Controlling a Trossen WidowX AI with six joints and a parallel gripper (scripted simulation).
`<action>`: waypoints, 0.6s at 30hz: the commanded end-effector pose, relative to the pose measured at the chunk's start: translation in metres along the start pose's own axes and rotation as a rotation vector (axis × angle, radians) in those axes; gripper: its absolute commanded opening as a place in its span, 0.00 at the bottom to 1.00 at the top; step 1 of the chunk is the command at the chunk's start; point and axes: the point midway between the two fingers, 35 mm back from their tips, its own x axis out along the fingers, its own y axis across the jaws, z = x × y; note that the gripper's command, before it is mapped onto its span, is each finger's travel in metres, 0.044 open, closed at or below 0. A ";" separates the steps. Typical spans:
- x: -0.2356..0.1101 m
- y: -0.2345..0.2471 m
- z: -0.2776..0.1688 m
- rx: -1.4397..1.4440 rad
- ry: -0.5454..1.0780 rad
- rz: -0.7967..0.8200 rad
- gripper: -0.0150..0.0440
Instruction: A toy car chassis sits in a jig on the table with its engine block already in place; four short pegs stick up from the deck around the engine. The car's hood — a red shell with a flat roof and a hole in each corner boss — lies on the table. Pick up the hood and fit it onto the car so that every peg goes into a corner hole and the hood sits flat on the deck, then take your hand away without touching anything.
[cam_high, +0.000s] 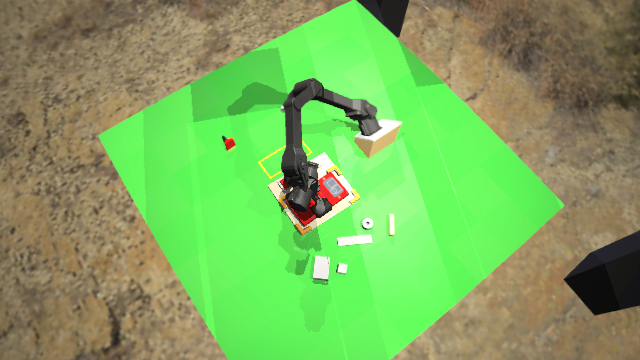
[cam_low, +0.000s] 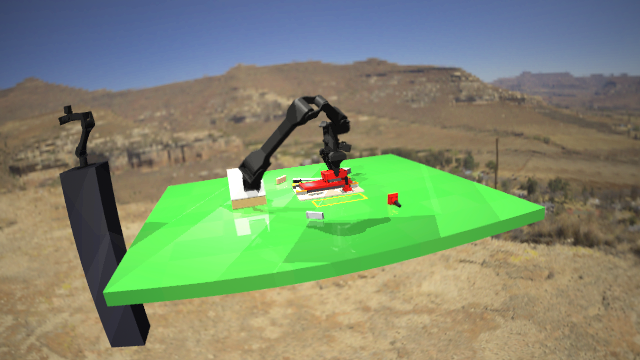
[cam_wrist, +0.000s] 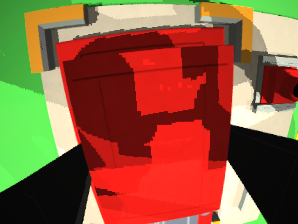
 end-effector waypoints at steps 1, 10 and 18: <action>-0.002 0.000 0.001 0.005 0.000 0.003 0.25; -0.002 0.000 0.000 0.003 -0.002 0.001 0.25; -0.001 0.000 -0.001 0.002 -0.003 -0.001 0.25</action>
